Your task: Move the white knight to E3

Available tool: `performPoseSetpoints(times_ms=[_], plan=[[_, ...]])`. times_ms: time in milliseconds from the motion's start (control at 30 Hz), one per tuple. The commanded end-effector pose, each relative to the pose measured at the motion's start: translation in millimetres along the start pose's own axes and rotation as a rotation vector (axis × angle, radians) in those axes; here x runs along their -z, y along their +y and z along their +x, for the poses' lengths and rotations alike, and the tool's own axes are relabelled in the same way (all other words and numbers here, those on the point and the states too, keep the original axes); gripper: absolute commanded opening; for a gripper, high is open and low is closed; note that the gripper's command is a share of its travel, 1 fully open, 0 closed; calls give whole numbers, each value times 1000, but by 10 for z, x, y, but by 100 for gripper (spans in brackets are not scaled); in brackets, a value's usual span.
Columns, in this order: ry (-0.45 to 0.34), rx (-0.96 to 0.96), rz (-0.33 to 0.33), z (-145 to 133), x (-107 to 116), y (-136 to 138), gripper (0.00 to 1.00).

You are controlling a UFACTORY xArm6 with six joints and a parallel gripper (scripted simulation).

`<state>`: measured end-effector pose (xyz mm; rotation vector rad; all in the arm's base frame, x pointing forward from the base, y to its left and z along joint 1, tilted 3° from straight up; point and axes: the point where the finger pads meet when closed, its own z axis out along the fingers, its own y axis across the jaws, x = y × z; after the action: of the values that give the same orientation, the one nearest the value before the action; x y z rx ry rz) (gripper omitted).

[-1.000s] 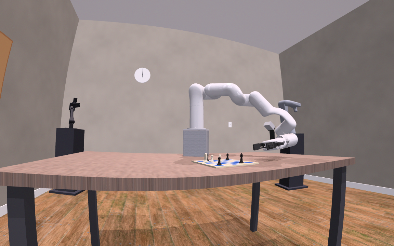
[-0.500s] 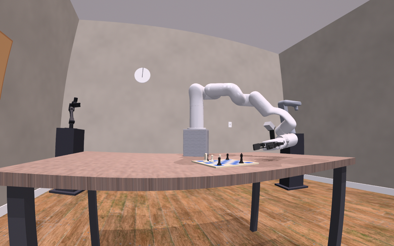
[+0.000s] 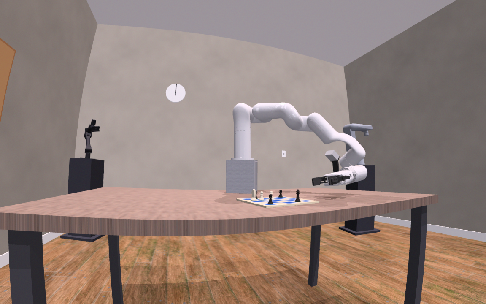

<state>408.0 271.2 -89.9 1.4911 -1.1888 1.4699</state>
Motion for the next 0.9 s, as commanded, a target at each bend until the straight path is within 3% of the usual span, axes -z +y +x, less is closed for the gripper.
performPoseSetpoints(times_ms=[0,200,567,867], plan=[[-2,-4,0,50,17,-17,100],[-2,-4,0,189,38,-30,100],[-2,-4,0,844,133,-88,100],[-11,-3,-7,874,119,-98,100]])
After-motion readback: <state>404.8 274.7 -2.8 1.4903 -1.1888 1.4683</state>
